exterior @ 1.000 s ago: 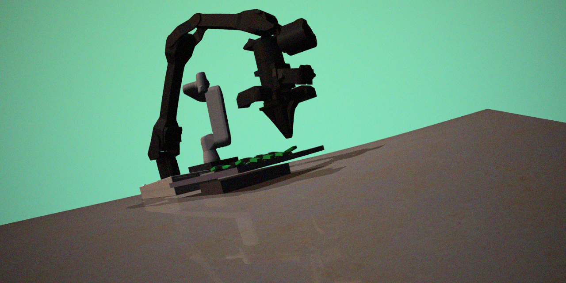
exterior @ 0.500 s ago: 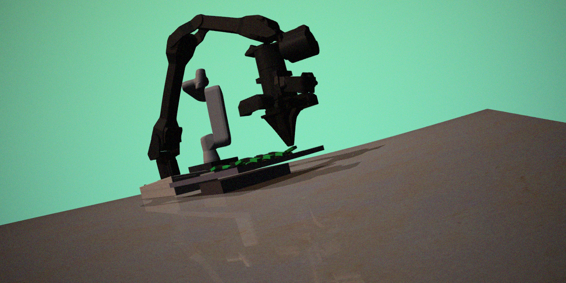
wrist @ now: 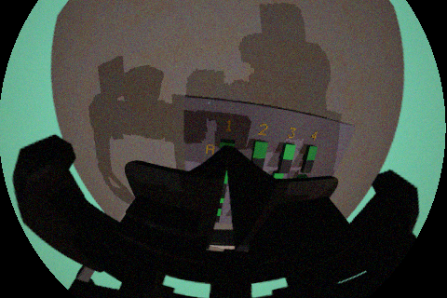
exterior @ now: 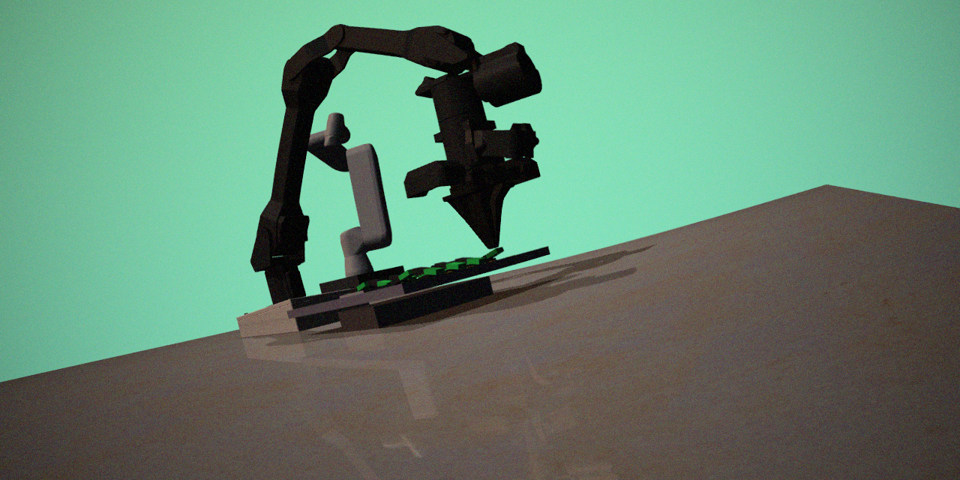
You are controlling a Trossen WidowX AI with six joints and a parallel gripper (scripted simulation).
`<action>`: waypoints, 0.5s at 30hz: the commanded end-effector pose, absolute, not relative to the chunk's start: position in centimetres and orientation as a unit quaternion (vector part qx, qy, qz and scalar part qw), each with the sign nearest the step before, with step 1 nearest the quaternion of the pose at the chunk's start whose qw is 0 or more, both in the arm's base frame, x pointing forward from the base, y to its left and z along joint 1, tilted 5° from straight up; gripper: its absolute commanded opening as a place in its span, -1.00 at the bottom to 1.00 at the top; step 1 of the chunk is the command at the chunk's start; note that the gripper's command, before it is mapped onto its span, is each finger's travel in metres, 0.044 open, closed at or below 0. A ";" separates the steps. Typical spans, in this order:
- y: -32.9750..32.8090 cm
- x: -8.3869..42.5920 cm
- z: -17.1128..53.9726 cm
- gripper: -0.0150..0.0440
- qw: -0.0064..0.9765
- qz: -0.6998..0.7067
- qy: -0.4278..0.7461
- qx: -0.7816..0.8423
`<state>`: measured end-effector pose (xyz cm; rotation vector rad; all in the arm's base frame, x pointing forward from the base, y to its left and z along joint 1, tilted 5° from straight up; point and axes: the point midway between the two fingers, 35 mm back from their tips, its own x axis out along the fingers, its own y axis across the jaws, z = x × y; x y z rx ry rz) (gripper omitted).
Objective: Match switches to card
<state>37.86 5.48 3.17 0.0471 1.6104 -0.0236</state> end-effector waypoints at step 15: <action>5.6 37.9 2.9 -0.49 0.693 -0.010 0.721 0.024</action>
